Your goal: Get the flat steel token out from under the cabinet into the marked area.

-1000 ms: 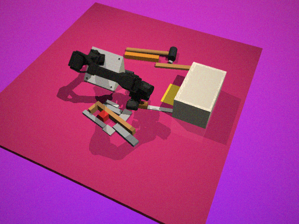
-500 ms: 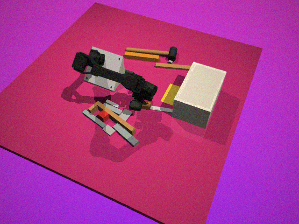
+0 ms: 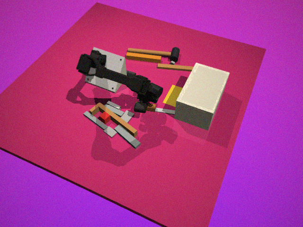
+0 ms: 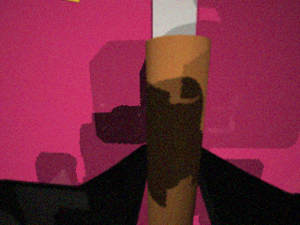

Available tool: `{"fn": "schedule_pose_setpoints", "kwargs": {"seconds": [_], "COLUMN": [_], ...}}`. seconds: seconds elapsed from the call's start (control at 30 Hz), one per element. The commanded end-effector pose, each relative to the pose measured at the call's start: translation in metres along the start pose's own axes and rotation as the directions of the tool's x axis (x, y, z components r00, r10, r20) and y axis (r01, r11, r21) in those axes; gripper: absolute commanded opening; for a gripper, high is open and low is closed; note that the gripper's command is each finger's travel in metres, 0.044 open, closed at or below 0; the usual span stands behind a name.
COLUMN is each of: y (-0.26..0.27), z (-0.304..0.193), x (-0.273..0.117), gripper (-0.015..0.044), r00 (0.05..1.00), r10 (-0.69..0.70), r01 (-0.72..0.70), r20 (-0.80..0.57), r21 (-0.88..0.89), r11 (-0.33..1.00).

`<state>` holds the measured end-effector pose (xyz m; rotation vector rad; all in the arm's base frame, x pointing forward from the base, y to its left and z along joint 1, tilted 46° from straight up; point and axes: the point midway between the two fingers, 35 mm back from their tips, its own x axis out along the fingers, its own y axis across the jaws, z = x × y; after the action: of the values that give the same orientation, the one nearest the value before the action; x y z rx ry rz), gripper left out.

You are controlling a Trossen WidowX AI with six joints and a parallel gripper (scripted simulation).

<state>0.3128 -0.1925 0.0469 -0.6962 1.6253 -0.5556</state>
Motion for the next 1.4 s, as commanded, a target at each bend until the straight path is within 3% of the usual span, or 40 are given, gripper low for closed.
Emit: {"fn": "schedule_pose_setpoints", "kwargs": {"seconds": [0.0, 1.37], "y": [0.0, 0.0], "z": [0.007, 0.048], "x": [0.0, -0.001], "gripper": [0.0, 0.0], "r00": [1.0, 1.0], "r10": [-0.002, -0.002], "r01": [0.002, 0.002], "r20": [0.001, 0.003], "r21": [0.002, 0.004], "r11": [1.0, 1.0]}}
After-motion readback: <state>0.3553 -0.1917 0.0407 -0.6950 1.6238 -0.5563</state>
